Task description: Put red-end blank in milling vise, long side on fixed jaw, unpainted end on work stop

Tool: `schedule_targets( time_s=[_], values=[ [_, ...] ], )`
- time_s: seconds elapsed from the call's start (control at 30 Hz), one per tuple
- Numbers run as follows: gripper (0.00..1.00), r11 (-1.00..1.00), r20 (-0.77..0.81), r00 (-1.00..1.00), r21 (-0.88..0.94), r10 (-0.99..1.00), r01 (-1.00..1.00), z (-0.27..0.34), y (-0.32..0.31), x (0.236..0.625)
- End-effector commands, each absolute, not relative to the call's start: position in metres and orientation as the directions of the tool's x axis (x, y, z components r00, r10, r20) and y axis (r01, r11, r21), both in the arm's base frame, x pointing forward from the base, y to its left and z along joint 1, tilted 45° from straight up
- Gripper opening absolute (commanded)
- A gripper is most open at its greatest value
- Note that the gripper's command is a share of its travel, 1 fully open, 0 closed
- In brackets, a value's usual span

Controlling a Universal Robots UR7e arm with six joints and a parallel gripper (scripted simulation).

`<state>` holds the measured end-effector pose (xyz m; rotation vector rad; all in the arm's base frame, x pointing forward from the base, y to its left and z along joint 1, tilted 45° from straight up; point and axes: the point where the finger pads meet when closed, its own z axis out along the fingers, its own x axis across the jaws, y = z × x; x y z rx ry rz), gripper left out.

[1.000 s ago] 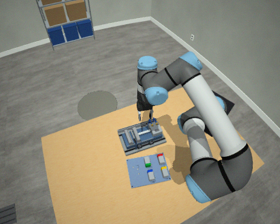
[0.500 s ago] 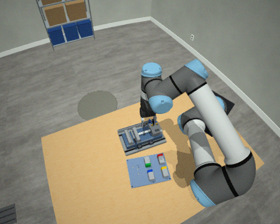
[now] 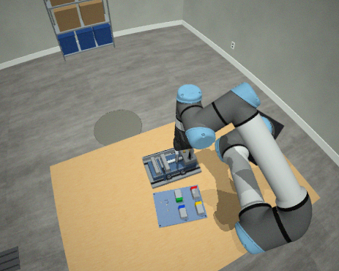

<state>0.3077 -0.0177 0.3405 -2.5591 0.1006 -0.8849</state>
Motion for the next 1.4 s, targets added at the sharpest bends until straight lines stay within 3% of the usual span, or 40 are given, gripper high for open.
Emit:
schedule_targets(
  time_s=[0.0,0.4,0.57,1.37],
  values=[
    [1.0,-0.906,0.574,0.793,-0.417,-0.203,0.069,0.344,0.025,0.302],
    [1.0,-0.906,0.574,0.793,-0.417,-0.203,0.069,0.344,0.025,0.302],
    [1.0,-0.906,0.574,0.793,-0.417,-0.203,0.07,0.348,0.083,0.294],
    [1.0,-0.906,0.574,0.793,-0.417,-0.203,0.07,0.35,0.097,0.292]
  ],
)
